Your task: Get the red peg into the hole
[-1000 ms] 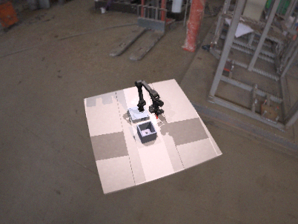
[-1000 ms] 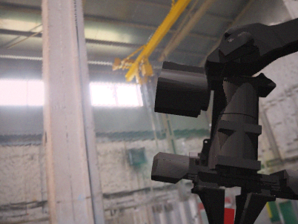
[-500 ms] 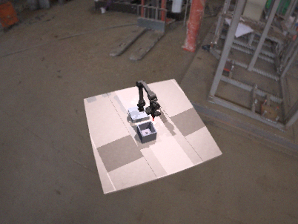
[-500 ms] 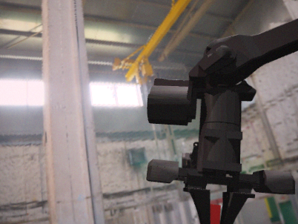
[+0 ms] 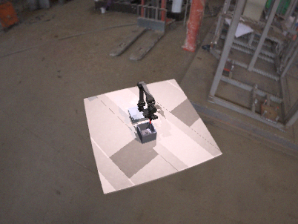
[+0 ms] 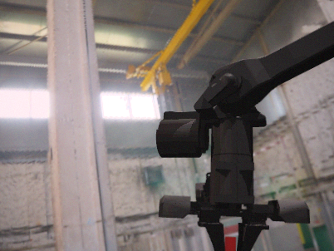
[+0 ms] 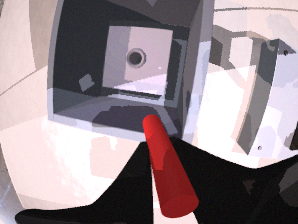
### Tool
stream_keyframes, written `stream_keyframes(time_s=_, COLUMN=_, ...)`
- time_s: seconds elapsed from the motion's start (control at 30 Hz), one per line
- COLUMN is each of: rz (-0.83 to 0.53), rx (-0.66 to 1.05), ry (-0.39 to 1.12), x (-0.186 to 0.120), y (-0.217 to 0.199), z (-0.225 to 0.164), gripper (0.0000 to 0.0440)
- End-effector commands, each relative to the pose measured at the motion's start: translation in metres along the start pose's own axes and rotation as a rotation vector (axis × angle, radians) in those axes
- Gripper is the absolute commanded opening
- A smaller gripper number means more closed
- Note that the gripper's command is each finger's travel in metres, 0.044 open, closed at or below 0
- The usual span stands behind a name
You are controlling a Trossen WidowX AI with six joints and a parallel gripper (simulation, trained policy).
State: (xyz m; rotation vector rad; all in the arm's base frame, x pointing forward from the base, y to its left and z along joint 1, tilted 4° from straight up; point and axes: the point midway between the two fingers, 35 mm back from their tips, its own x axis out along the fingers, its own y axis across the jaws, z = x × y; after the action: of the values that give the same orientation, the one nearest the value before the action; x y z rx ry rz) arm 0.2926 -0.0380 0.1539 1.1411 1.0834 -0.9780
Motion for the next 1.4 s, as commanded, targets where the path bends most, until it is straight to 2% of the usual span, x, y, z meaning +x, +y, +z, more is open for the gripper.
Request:
stream_keyframes(time_s=0.0, rz=-0.009, rx=-0.006, ry=0.005, x=0.004, y=0.002, z=0.007, gripper=0.0)
stream_keyframes(time_s=0.5, rz=-0.059, rx=-0.014, ry=0.016, x=0.039, y=0.002, z=0.037, gripper=0.0)
stream_keyframes(time_s=1.37, rz=-0.086, rx=-0.088, ry=0.058, x=0.107, y=0.006, z=0.053, gripper=0.0001)
